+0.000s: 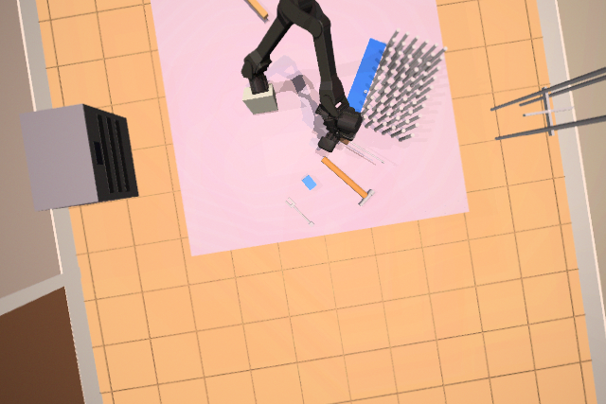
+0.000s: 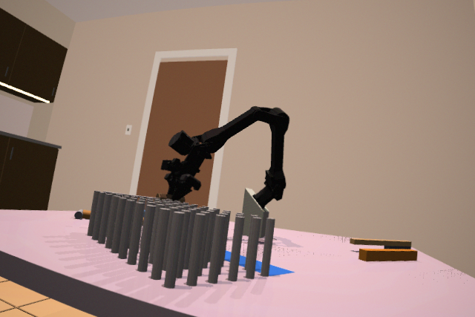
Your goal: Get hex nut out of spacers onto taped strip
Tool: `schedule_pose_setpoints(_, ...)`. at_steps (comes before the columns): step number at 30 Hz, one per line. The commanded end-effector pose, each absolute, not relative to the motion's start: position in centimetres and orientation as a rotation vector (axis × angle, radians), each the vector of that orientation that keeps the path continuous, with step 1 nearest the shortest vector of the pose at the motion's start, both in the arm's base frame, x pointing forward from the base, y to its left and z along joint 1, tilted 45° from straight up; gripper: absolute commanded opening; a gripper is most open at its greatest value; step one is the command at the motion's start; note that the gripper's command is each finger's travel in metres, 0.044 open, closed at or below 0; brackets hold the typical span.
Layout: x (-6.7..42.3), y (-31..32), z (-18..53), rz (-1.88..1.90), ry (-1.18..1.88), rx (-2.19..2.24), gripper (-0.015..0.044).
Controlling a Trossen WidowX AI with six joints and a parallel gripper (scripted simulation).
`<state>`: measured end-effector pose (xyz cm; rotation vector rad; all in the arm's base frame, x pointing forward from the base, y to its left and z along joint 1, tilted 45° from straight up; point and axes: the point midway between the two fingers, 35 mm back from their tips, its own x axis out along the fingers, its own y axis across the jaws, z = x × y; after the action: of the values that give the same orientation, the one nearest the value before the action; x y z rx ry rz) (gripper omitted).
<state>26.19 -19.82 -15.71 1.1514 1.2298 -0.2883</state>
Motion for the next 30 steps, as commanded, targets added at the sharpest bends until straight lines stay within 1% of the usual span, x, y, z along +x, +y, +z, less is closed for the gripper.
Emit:
schedule_pose_setpoints(1,26.3,-19.5,-16.0,-0.287,1.225,1.154,0.0)
schedule_pose_setpoints(30,26.5,-17.2,-18.1,-0.285,1.224,1.156,0.0)
